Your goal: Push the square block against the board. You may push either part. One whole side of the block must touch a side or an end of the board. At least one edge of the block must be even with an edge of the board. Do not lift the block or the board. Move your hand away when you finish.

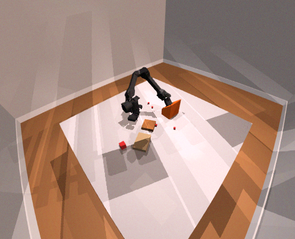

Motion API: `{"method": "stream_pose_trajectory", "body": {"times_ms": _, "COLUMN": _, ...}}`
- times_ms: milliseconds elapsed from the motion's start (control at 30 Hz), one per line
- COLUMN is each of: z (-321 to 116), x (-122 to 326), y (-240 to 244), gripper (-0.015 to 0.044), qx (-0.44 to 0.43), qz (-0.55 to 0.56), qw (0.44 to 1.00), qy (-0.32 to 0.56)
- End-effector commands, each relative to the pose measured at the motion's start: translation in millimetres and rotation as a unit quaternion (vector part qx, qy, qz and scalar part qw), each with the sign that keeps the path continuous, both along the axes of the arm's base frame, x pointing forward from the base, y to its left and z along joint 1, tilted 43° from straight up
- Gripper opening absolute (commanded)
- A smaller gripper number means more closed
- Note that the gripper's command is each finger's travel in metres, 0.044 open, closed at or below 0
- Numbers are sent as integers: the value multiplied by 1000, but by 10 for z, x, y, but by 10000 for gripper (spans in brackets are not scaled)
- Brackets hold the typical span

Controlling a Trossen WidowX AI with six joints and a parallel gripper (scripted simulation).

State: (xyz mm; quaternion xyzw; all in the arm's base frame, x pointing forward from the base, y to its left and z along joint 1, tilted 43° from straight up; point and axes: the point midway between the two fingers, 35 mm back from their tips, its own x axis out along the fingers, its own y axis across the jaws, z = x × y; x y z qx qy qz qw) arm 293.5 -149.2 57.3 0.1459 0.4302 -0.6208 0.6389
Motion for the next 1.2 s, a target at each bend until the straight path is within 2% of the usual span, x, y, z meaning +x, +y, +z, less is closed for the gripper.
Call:
{"method": "stream_pose_trajectory", "body": {"times_ms": 0, "z": -25, "x": 144, "y": 21, "gripper": 0, "qx": 1, "qz": 1, "qw": 1000, "qy": 0}}
{"method": "stream_pose_trajectory", "body": {"times_ms": 300, "z": -313, "x": 992, "y": 248, "gripper": 0, "qx": 4, "qz": -2, "qw": 1000, "qy": -2}}
{"method": "stream_pose_trajectory", "body": {"times_ms": 533, "z": -687, "x": 1475, "y": 503, "gripper": 0, "qx": 4, "qz": -5, "qw": 1000, "qy": -2}}
{"method": "stream_pose_trajectory", "body": {"times_ms": 733, "z": -750, "x": 1510, "y": 509, "gripper": 0, "qx": 4, "qz": -5, "qw": 1000, "qy": -2}}
{"method": "stream_pose_trajectory", "body": {"times_ms": 867, "z": -1107, "x": 1441, "y": 182, "gripper": 0, "qx": 3, "qz": -5, "qw": 1000, "qy": -2}}
{"method": "stream_pose_trajectory", "body": {"times_ms": 1167, "z": -1139, "x": 1429, "y": 175, "gripper": 0, "qx": 3, "qz": -5, "qw": 1000, "qy": -2}}
